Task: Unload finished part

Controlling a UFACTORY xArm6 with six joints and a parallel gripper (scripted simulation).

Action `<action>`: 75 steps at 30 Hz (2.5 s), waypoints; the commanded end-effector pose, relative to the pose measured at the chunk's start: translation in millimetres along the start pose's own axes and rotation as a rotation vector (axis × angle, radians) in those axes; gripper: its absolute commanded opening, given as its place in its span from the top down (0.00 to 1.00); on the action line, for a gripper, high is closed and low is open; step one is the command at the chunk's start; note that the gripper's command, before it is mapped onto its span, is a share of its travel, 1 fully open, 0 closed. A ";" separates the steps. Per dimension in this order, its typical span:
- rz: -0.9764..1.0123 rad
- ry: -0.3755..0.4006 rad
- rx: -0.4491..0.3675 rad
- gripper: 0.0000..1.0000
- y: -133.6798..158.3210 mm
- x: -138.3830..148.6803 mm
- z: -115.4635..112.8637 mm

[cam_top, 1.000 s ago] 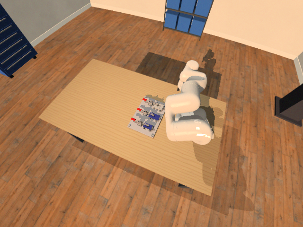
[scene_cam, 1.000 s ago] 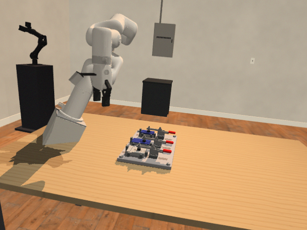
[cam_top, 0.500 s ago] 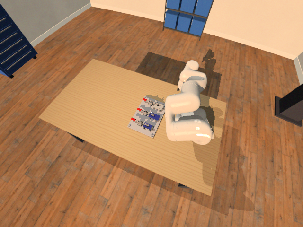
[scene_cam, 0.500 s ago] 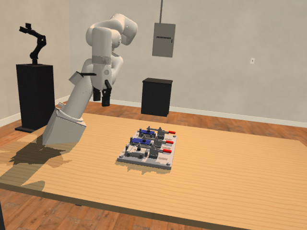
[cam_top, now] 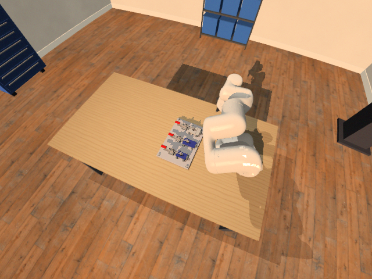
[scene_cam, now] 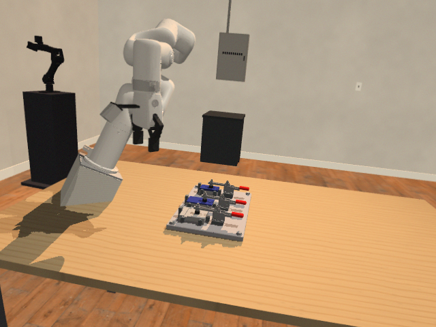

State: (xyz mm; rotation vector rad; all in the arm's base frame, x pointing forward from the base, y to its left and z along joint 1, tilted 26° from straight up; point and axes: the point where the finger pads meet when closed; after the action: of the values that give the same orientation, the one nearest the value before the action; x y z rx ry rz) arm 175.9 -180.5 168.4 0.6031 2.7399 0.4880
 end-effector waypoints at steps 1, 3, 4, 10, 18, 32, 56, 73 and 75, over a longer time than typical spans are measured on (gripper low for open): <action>-0.118 -0.001 0.003 0.00 2.4 -7.4 -0.1; -0.207 0.000 0.004 0.00 4.7 -12.4 0.6; -0.241 0.000 0.004 0.00 5.6 -14.3 0.9; -0.466 0.003 0.007 0.00 12.4 -27.0 3.1; -0.740 0.005 0.008 0.00 21.9 -42.4 6.2; -1.198 0.008 0.008 0.00 41.0 -67.4 12.7; -2.030 0.002 0.005 0.00 86.2 -108.8 28.1; -2.243 -0.003 0.004 0.00 99.8 -118.2 32.7; -2.243 -0.003 0.004 1.00 99.9 -118.2 32.7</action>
State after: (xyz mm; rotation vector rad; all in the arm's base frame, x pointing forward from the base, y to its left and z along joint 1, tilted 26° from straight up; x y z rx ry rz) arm 324.2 -139.0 200.6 -2.1205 1.6698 -0.1616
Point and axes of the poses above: the point where the finger pads meet when closed, its own z axis out along the fingers, its own x axis across the jaws, y = z × x, and after that the axes turned 13 degrees about -z, right-handed
